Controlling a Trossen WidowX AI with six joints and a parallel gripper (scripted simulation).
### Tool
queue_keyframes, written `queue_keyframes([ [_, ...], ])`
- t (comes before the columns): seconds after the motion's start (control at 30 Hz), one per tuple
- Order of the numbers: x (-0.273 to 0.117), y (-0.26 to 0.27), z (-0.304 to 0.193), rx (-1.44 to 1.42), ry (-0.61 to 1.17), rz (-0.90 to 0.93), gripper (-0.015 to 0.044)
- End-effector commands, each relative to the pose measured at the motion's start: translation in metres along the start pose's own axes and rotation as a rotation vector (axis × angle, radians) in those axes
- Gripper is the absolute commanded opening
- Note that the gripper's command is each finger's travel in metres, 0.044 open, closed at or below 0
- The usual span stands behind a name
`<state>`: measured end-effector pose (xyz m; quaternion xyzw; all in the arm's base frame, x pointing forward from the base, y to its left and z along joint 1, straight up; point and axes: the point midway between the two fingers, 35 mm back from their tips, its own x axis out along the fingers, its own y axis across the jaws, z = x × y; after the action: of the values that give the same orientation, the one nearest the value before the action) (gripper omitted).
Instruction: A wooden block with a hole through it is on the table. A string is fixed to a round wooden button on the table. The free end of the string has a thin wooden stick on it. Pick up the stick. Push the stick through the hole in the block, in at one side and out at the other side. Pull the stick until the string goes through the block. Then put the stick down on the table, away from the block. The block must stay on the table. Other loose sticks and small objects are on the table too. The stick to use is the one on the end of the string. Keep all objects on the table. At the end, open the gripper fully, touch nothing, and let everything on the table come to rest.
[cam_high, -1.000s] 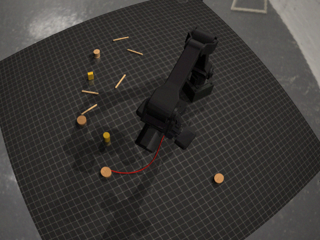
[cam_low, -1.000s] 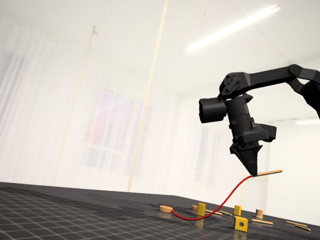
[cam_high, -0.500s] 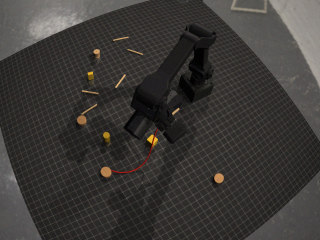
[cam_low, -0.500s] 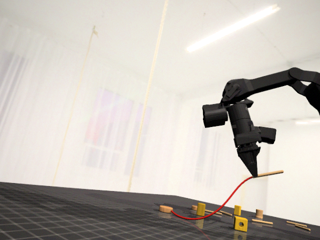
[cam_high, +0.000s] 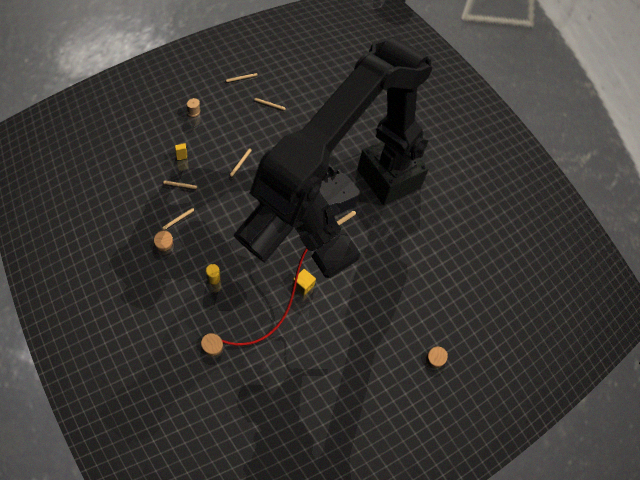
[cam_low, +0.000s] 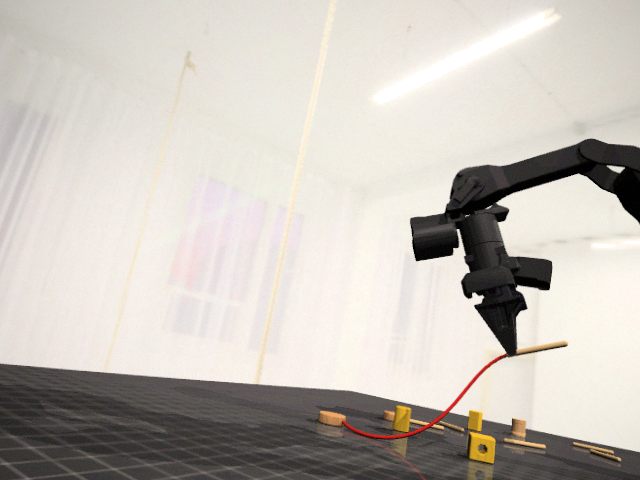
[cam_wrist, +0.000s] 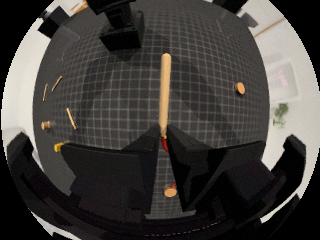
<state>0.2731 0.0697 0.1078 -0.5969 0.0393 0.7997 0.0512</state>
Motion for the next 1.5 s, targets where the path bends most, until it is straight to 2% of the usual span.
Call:
queue_keyframes([
  [0.0,-0.002,0.007,-0.003,0.054,0.006,-0.02,0.0],
  [1.47,-0.011,0.08,-0.029,0.573,0.011,-0.18,0.0],
])
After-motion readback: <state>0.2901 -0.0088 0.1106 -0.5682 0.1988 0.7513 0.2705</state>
